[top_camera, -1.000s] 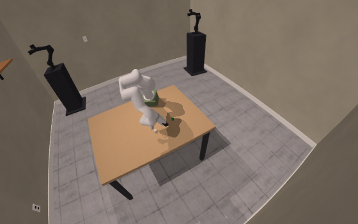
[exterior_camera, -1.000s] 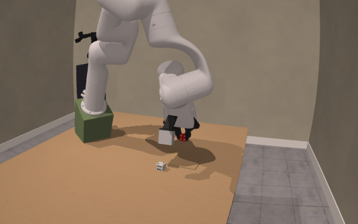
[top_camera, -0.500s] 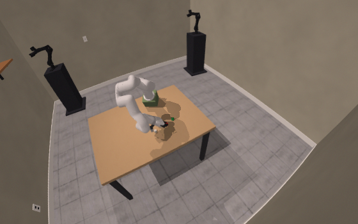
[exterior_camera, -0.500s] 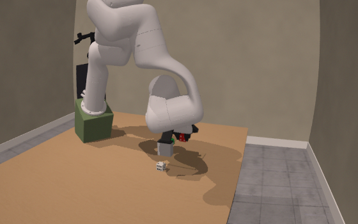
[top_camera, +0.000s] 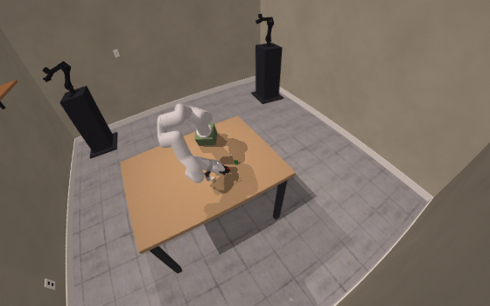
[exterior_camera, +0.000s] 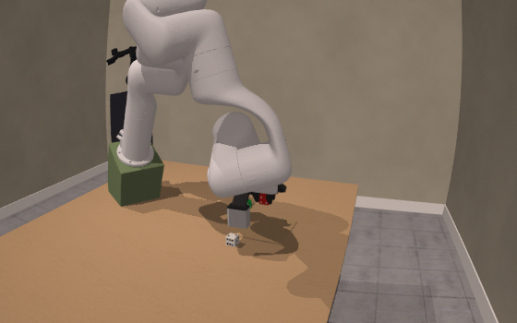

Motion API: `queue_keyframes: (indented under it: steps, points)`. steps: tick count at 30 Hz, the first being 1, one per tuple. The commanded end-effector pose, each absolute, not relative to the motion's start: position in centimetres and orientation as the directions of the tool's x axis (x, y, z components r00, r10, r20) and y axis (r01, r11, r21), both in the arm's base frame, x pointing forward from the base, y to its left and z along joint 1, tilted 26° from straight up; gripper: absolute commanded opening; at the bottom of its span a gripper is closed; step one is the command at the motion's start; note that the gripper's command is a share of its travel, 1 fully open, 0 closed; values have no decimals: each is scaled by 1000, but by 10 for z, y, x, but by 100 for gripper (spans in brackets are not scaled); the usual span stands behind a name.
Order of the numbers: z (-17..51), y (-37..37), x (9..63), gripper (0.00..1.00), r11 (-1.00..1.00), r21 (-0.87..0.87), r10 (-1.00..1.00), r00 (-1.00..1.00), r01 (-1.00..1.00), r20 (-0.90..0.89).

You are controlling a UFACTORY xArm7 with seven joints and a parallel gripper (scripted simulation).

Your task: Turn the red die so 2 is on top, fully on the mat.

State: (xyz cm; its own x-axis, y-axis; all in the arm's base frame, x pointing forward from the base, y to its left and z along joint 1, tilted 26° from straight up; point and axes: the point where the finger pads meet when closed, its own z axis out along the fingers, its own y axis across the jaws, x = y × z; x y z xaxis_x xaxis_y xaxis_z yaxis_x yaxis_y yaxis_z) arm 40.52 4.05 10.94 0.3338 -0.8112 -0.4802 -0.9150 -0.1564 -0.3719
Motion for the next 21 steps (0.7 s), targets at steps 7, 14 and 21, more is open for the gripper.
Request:
queue_keyframes:
  steps: [7,14,21]
  points:
    - [109,40,406,21,-157,-373,-811,335,-914,-479]
    - [105,39,408,21,-157,-373,-811,335,-914,-479]
    - [100,38,410,21,-157,-373,-811,335,-914,-479]
